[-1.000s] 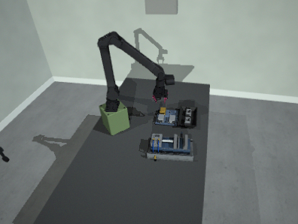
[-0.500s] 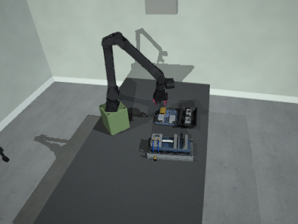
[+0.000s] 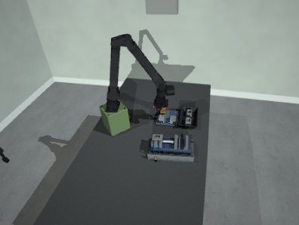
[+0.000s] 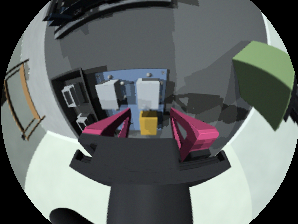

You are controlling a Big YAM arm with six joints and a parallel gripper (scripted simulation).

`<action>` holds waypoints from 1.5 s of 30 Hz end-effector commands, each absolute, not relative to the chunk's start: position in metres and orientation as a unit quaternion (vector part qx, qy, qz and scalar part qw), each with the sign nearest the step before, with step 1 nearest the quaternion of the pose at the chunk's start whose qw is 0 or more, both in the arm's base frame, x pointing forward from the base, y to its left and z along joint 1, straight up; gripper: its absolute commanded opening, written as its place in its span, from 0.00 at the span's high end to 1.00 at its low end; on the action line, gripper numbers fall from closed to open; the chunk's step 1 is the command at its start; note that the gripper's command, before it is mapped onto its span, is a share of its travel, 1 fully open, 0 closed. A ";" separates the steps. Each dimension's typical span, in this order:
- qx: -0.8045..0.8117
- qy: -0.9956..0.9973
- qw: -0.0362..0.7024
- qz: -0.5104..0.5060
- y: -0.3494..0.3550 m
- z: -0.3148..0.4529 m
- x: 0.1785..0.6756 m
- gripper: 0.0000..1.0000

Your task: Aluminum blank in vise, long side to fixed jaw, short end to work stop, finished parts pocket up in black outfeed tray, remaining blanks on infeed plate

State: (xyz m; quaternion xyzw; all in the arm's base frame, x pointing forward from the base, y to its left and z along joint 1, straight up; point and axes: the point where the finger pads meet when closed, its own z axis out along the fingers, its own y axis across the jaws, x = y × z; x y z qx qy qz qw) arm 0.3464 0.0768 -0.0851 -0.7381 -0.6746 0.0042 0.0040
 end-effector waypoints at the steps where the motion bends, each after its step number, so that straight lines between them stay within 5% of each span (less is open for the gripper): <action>1: -0.742 -0.671 -0.002 -0.003 0.079 -0.095 0.356 0.36; 45: -0.740 -0.672 -0.006 -0.010 0.082 -0.130 0.362 0.36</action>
